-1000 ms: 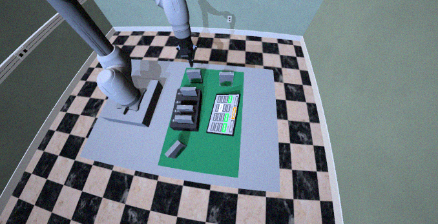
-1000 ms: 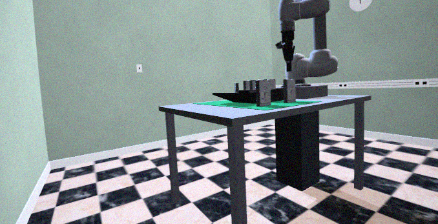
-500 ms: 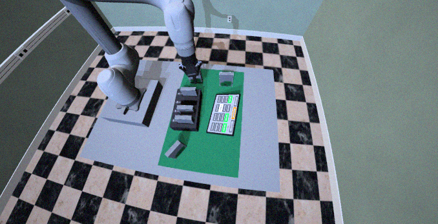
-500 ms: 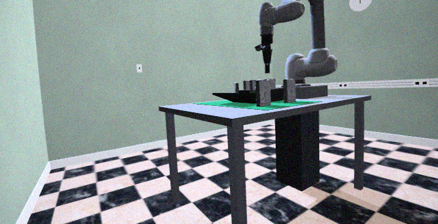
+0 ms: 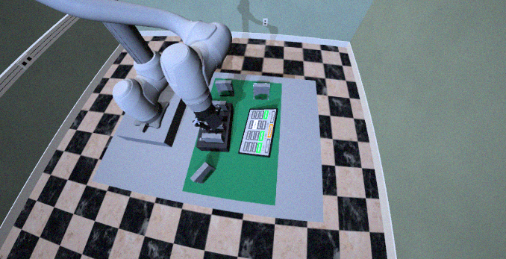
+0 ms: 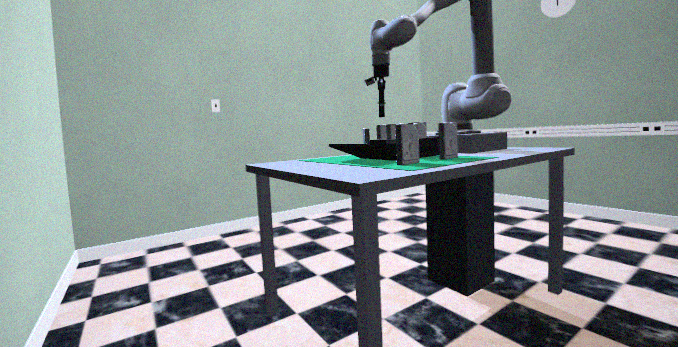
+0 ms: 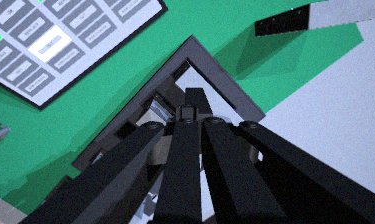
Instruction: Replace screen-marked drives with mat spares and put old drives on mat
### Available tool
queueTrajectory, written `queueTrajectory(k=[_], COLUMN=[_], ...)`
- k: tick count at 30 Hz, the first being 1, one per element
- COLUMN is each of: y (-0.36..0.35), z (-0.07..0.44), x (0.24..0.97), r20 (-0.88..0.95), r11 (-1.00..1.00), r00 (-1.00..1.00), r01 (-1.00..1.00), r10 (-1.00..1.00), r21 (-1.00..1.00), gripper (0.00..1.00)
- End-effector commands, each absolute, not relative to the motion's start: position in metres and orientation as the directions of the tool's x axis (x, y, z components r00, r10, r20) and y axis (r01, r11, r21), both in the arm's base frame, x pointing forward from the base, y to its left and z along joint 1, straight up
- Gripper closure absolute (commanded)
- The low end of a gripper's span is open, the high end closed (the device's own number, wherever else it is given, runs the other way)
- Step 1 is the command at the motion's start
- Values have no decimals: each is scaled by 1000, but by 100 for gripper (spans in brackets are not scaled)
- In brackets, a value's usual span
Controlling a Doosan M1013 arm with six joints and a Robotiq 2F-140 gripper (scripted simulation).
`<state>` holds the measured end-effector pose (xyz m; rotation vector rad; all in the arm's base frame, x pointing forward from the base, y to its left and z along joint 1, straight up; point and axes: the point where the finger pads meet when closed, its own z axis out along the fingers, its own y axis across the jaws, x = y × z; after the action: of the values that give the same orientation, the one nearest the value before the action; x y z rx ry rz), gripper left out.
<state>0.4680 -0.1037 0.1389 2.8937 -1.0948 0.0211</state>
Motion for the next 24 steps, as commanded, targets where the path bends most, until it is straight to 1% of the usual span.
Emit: queueTrajectory(k=[1, 2, 9, 10, 24], y=[-143, -185, -277, -292, -295], z=[139, 139, 140, 140, 140], x=[461, 449, 420, 416, 416], r20=[0, 0, 0, 0, 0], r11=[-807, -818, -842, -842, -842], r00=[807, 818, 842, 842, 842], r01=[-591, -576, -540, -540, -540], r10=[-591, -576, -540, -540, -540], r21=[1, 1, 1, 1, 1], gripper=[90, 90, 90, 11, 11])
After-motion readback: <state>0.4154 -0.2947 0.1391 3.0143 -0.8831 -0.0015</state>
